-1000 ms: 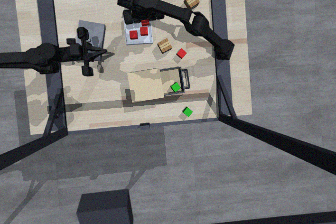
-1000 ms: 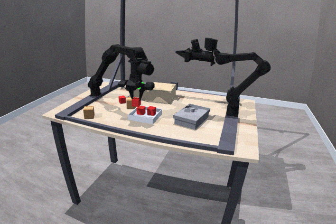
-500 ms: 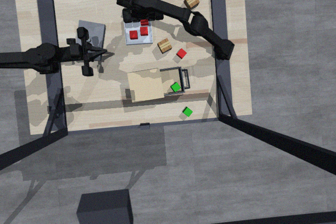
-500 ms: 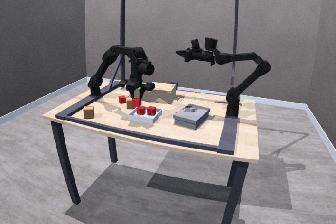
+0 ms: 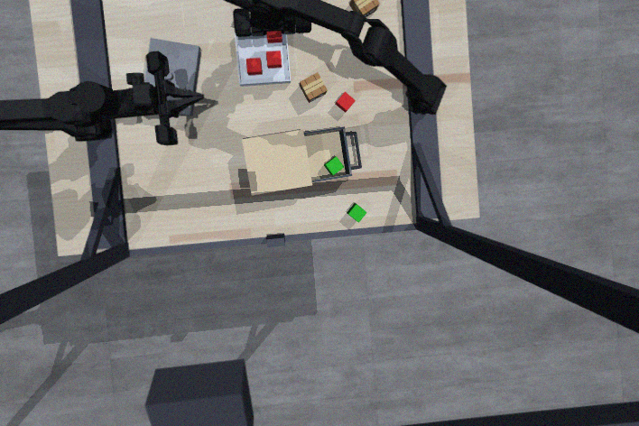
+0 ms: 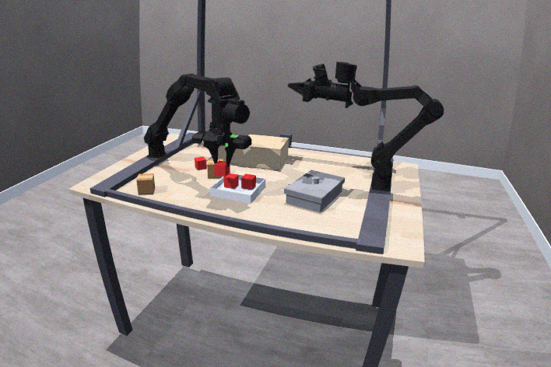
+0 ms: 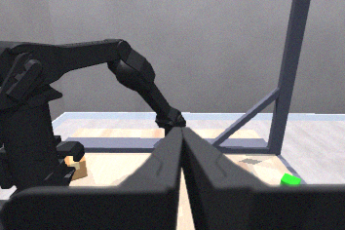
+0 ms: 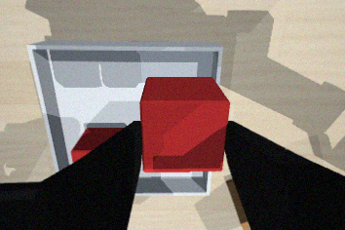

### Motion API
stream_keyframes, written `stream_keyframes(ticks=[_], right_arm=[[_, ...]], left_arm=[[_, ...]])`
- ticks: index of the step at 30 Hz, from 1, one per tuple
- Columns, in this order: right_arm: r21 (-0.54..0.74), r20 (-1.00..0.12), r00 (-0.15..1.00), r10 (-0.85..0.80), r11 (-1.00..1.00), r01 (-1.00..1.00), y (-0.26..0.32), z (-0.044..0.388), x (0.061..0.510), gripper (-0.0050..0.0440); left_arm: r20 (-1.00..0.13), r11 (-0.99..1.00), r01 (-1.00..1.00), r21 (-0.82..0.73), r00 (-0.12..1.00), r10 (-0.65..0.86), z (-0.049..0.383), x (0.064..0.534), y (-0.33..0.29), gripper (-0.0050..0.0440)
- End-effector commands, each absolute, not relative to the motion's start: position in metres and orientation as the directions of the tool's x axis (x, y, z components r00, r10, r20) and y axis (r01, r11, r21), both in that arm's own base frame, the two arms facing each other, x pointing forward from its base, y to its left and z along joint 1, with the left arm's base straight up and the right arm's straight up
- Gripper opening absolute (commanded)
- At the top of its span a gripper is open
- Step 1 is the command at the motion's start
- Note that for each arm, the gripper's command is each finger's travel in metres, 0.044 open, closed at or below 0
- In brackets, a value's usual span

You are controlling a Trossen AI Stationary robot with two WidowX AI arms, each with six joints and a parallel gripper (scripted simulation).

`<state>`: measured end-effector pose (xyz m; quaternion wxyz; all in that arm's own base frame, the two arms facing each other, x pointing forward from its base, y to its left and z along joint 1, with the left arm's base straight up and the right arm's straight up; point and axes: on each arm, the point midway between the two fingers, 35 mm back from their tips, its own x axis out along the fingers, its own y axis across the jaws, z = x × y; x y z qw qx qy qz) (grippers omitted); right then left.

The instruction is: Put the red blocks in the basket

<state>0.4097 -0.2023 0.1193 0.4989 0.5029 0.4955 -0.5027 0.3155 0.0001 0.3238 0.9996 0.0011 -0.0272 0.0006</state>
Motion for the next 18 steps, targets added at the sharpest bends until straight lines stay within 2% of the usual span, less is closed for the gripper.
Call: stream_keyframes(ticks=[1, 18], right_arm=[[0.064, -0.997, 0.063, -0.035, -0.007, 0.998, -0.200, 0.141, 0.413, -0.0050], [0.057, -0.998, 0.056, -0.034, -0.010, 0.998, -0.201, 0.124, 0.412, -0.0050]], left_arm=[[0.070, 1.000, 0.009, 0.008, 0.998, -0.010, 0.329, 0.314, -0.003, -0.0050], [0.070, 1.000, 0.009, 0.008, 0.998, -0.010, 0.329, 0.314, -0.003, -0.0050]])
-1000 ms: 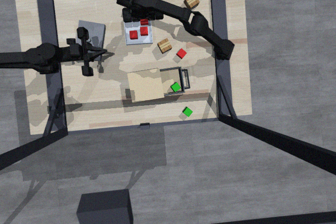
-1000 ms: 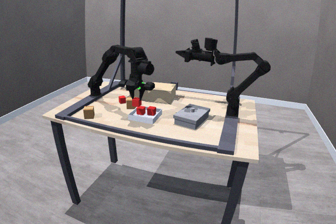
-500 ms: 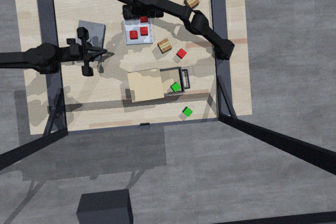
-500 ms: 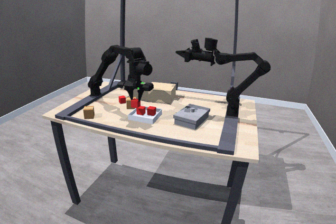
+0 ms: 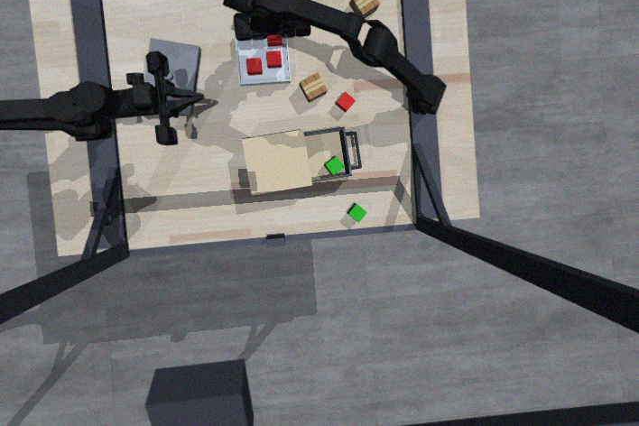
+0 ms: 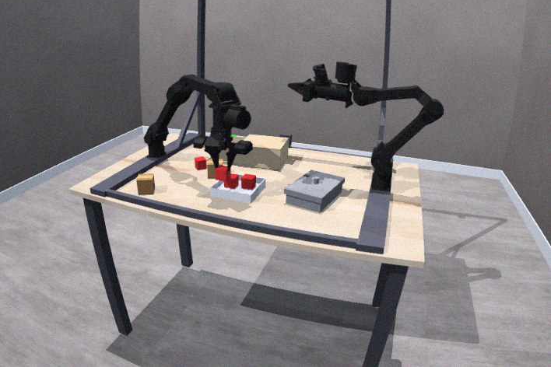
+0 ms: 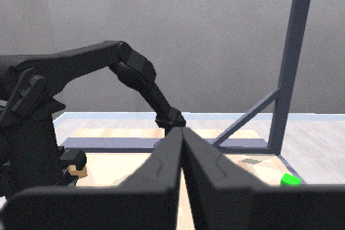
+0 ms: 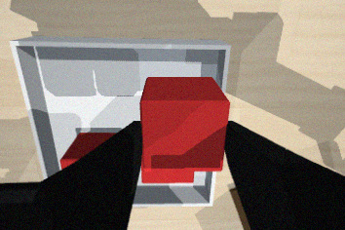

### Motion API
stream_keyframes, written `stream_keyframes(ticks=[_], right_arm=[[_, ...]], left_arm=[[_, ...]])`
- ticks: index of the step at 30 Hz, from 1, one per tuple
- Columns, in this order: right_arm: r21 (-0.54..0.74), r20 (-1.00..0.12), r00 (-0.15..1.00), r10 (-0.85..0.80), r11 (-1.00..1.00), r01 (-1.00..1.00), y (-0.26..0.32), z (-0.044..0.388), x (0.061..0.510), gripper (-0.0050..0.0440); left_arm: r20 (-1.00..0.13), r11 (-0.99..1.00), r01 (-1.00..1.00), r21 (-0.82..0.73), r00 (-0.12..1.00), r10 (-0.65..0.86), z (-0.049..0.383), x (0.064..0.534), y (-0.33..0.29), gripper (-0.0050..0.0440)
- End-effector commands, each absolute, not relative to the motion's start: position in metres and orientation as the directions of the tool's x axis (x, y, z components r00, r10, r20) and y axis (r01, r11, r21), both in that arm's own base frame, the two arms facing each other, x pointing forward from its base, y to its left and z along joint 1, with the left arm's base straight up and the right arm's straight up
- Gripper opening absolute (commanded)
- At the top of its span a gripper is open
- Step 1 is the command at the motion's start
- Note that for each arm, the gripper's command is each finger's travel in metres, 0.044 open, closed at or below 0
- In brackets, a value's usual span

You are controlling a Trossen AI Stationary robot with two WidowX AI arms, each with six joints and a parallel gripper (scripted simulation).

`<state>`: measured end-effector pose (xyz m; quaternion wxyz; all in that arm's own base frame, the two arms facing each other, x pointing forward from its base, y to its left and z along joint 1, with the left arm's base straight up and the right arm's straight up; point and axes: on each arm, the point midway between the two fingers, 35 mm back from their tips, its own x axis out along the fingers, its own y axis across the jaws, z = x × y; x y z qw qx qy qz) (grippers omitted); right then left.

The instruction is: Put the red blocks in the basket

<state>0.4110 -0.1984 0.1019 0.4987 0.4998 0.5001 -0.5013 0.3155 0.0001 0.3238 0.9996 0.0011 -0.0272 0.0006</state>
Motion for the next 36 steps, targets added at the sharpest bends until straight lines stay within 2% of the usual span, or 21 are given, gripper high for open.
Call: stream_keyframes(ticks=[1, 18, 19, 25, 28, 36], right_arm=[[0.056, -0.998, 0.055, -0.034, -0.015, 0.998, -0.202, 0.122, 0.412, -0.0050], [0.063, -0.997, 0.063, -0.040, -0.017, 0.998, -0.204, 0.117, 0.413, -0.0050], [0.046, -0.998, 0.045, -0.032, -0.015, 0.999, -0.198, 0.097, 0.407, -0.0050], [0.054, -0.998, 0.054, -0.033, -0.013, 0.998, -0.201, 0.104, 0.412, -0.0050], [0.024, -1.000, 0.024, -0.016, -0.006, 1.000, -0.199, 0.083, 0.413, -0.0050], [0.049, -0.998, 0.050, -0.026, 0.005, 0.999, -0.198, 0.084, 0.414, -0.0050]], left_arm=[[0.070, 1.000, 0.009, 0.008, 0.998, -0.010, 0.329, 0.314, -0.003, -0.0050], [0.070, 1.000, 0.009, 0.008, 0.998, -0.010, 0.329, 0.314, -0.003, -0.0050], [0.070, 1.000, 0.009, 0.008, 0.998, -0.010, 0.329, 0.314, -0.003, -0.0050], [0.070, 1.000, 0.009, 0.008, 0.998, -0.010, 0.329, 0.314, -0.003, -0.0050], [0.070, 1.000, 0.009, 0.008, 0.998, -0.010, 0.329, 0.314, -0.003, -0.0050], [0.070, 1.000, 0.009, 0.008, 0.998, -0.010, 0.329, 0.314, -0.003, -0.0050]])
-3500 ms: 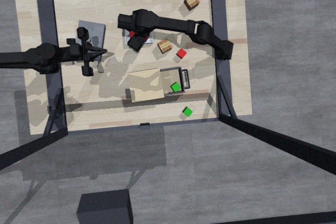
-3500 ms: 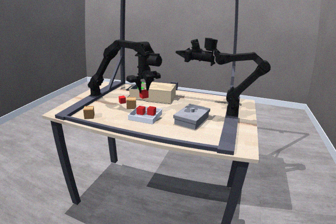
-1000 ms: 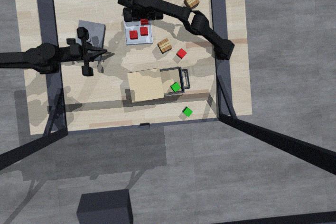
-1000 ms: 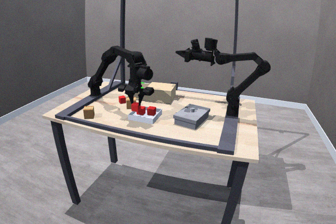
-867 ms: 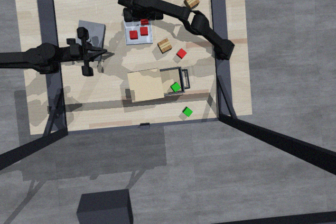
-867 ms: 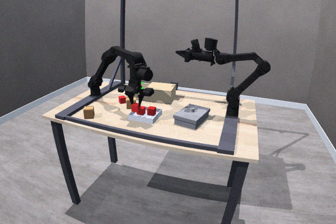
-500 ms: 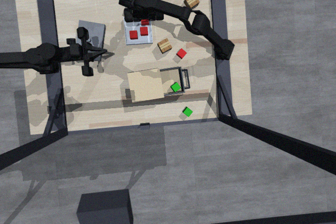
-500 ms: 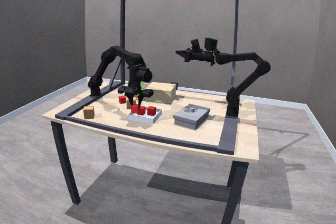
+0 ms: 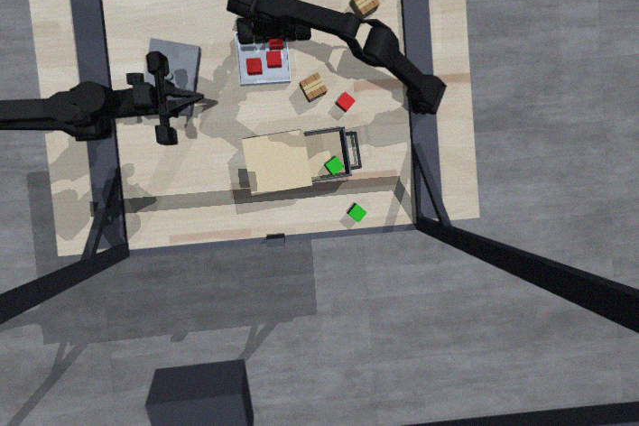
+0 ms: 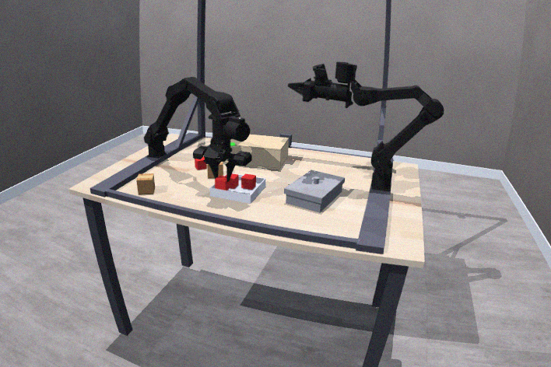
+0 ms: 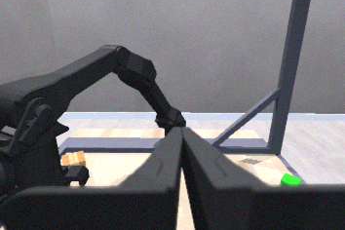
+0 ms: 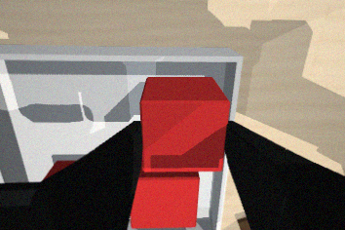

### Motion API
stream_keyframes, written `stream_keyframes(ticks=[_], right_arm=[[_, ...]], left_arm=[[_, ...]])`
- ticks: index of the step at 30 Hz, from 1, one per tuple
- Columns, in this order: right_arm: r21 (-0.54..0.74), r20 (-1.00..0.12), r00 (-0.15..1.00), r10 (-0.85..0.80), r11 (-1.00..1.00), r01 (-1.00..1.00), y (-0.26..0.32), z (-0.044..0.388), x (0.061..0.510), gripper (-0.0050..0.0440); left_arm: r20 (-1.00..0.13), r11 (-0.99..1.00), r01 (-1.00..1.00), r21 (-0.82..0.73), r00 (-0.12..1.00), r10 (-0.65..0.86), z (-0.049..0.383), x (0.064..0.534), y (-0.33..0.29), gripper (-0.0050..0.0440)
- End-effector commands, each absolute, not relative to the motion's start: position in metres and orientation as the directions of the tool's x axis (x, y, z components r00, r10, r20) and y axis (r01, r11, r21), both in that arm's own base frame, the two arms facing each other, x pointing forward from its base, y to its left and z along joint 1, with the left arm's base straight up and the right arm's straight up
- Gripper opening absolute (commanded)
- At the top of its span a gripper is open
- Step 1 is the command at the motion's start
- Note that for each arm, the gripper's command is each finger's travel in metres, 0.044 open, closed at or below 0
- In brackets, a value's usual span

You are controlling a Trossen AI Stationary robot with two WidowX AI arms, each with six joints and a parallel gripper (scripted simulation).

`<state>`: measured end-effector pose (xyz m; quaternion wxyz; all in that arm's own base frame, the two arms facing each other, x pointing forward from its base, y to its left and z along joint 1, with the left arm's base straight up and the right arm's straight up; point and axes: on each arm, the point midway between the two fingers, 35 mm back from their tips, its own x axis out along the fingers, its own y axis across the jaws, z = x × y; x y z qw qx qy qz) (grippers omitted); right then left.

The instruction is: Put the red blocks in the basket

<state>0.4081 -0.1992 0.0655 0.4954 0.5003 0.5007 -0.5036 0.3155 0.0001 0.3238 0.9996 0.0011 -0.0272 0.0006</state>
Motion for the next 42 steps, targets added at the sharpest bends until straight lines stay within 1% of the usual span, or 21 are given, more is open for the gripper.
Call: stream_keyframes(ticks=[1, 3, 4, 6, 7, 8, 13, 15, 19, 23, 25, 26, 27, 42], right_arm=[[0.047, -0.999, 0.048, -0.025, 0.006, 0.999, -0.198, 0.081, 0.414, -0.0050], [0.035, -0.999, 0.036, -0.019, 0.004, 0.999, -0.198, 0.076, 0.415, -0.0050], [0.058, -0.998, 0.058, -0.031, 0.002, 0.998, -0.200, 0.086, 0.418, -0.0050], [0.058, -0.998, 0.058, -0.031, 0.002, 0.998, -0.200, 0.086, 0.418, -0.0050], [0.031, -0.999, 0.031, -0.016, 0.003, 1.000, -0.198, 0.074, 0.415, -0.0050], [0.023, -1.000, 0.023, -0.012, 0.005, 1.000, -0.198, 0.070, 0.414, -0.0050], [0.020, -1.000, 0.020, -0.012, 0.001, 1.000, -0.199, 0.068, 0.413, -0.0050], [0.051, -0.998, 0.051, -0.026, 0.001, 0.999, -0.201, 0.081, 0.415, -0.0050], [0.031, -0.999, 0.031, -0.022, -0.003, 1.000, -0.202, 0.071, 0.413, -0.0050], [0.037, -0.999, 0.037, -0.023, -0.003, 0.999, -0.202, 0.074, 0.413, -0.0050], [0.017, -1.000, 0.017, -0.013, -0.001, 1.000, -0.202, 0.063, 0.412, -0.0050], [0.036, -0.999, 0.036, -0.022, 0.000, 0.999, -0.202, 0.072, 0.412, -0.0050], [0.072, -0.997, 0.072, -0.036, -0.006, 0.997, -0.200, 0.087, 0.420, 0.0241], [0.067, -0.997, 0.067, -0.034, -0.003, 0.998, -0.201, 0.084, 0.419, 0.0241]], left_arm=[[0.070, 1.000, 0.009, 0.008, 0.998, -0.010, 0.329, 0.314, -0.003, -0.0050], [0.070, 1.000, 0.009, 0.008, 0.998, -0.010, 0.329, 0.314, -0.003, -0.0050], [0.070, 1.000, 0.009, 0.008, 0.998, -0.010, 0.329, 0.314, -0.003, -0.0050], [0.070, 1.000, 0.009, 0.008, 0.998, -0.010, 0.329, 0.314, -0.003, -0.0050], [0.070, 1.000, 0.009, 0.008, 0.998, -0.010, 0.329, 0.314, -0.003, -0.0050], [0.070, 1.000, 0.009, 0.008, 0.998, -0.010, 0.329, 0.314, -0.003, -0.0050], [0.070, 1.000, 0.009, 0.008, 0.998, -0.010, 0.329, 0.314, -0.003, -0.0050], [0.070, 1.000, 0.009, 0.008, 0.998, -0.010, 0.329, 0.314, -0.003, -0.0050], [0.070, 1.000, 0.009, 0.008, 0.998, -0.010, 0.329, 0.314, -0.003, -0.0050], [0.070, 1.000, 0.009, 0.008, 0.998, -0.010, 0.329, 0.314, -0.003, -0.0050], [0.070, 1.000, 0.009, 0.008, 0.998, -0.010, 0.329, 0.314, -0.003, -0.0050], [0.070, 1.000, 0.009, 0.008, 0.998, -0.010, 0.329, 0.314, -0.003, -0.0050], [0.070, 1.000, 0.009, 0.008, 0.998, -0.010, 0.329, 0.314, -0.003, -0.0050], [0.070, 1.000, 0.009, 0.008, 0.998, -0.010, 0.329, 0.314, -0.003, -0.0050]])
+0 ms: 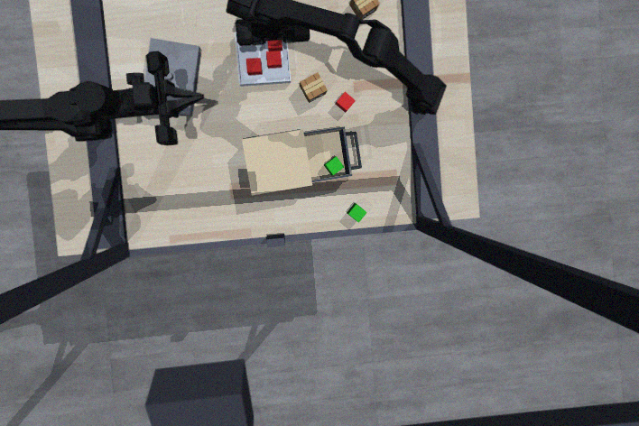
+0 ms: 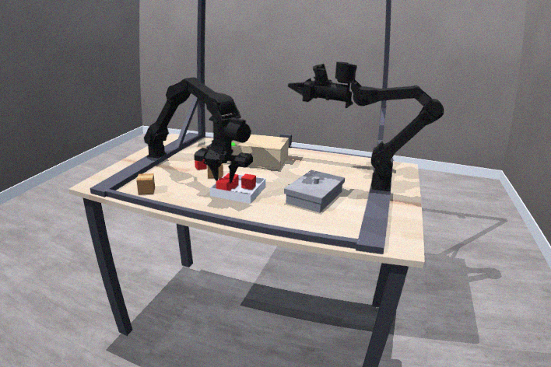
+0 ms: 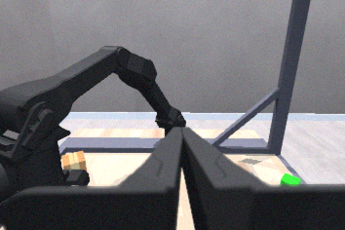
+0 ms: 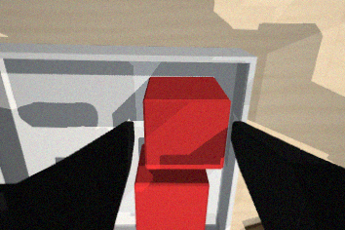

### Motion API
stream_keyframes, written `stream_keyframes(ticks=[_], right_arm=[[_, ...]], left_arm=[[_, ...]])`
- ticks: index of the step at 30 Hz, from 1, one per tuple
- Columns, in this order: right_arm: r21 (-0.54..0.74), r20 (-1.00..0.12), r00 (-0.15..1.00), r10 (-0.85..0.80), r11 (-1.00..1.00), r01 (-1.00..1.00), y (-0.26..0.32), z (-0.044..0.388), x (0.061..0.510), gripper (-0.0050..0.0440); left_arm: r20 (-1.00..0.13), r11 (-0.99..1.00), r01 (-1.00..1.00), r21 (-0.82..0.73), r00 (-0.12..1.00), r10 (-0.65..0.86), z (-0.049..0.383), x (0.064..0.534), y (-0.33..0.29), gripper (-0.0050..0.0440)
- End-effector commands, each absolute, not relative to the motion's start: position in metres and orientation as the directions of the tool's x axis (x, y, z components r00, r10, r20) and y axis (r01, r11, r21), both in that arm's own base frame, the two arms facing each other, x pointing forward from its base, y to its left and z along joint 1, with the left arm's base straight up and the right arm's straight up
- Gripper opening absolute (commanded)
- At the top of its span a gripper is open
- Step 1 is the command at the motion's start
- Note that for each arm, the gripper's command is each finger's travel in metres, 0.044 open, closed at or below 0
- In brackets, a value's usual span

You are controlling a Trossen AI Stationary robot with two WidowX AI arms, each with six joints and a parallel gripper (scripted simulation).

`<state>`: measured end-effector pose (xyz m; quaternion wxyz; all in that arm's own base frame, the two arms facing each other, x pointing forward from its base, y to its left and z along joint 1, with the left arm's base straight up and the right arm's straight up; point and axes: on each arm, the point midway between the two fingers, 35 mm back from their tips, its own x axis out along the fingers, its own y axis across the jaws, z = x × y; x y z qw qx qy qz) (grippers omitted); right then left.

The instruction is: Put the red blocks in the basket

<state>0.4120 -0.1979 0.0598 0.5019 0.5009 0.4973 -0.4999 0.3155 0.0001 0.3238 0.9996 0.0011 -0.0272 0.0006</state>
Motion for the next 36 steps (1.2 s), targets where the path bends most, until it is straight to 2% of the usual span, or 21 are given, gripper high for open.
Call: stream_keyframes(ticks=[1, 11, 19, 24, 28, 32, 33, 36], right_arm=[[0.067, -0.997, 0.067, -0.034, -0.003, 0.998, -0.201, 0.084, 0.419, 0.0241], [0.067, -0.997, 0.067, -0.034, -0.003, 0.998, -0.201, 0.084, 0.419, 0.0241], [0.073, -0.997, 0.073, -0.037, -0.003, 0.997, -0.200, 0.100, 0.419, 0.0241], [0.052, -0.998, 0.051, -0.026, -0.003, 0.999, -0.200, 0.086, 0.418, 0.0241], [0.058, -0.998, 0.058, -0.030, -0.004, 0.998, -0.201, 0.117, 0.419, 0.0241], [0.046, -0.999, 0.046, -0.024, -0.004, 0.999, -0.200, 0.108, 0.418, 0.0241], [0.056, -0.998, 0.056, -0.029, -0.003, 0.998, -0.199, 0.126, 0.416, 0.0241], [0.033, -0.999, 0.033, -0.018, -0.005, 0.999, -0.198, 0.134, 0.414, 0.0241]], left_arm=[[0.070, 1.000, 0.009, 0.008, 0.998, -0.010, 0.329, 0.314, -0.003, -0.0050], [0.070, 1.000, 0.009, 0.008, 0.998, -0.010, 0.329, 0.314, -0.003, -0.0050], [0.070, 1.000, 0.009, 0.008, 0.998, -0.010, 0.329, 0.314, -0.003, -0.0050], [0.070, 1.000, 0.009, 0.008, 0.998, -0.010, 0.329, 0.314, -0.003, -0.0050], [0.070, 1.000, 0.009, 0.008, 0.998, -0.010, 0.329, 0.314, -0.003, -0.0050], [0.070, 1.000, 0.009, 0.008, 0.998, -0.010, 0.329, 0.314, -0.003, -0.0050], [0.070, 1.000, 0.009, 0.008, 0.998, -0.010, 0.329, 0.314, -0.003, -0.0050], [0.070, 1.000, 0.009, 0.008, 0.998, -0.010, 0.329, 0.314, -0.003, -0.0050]])
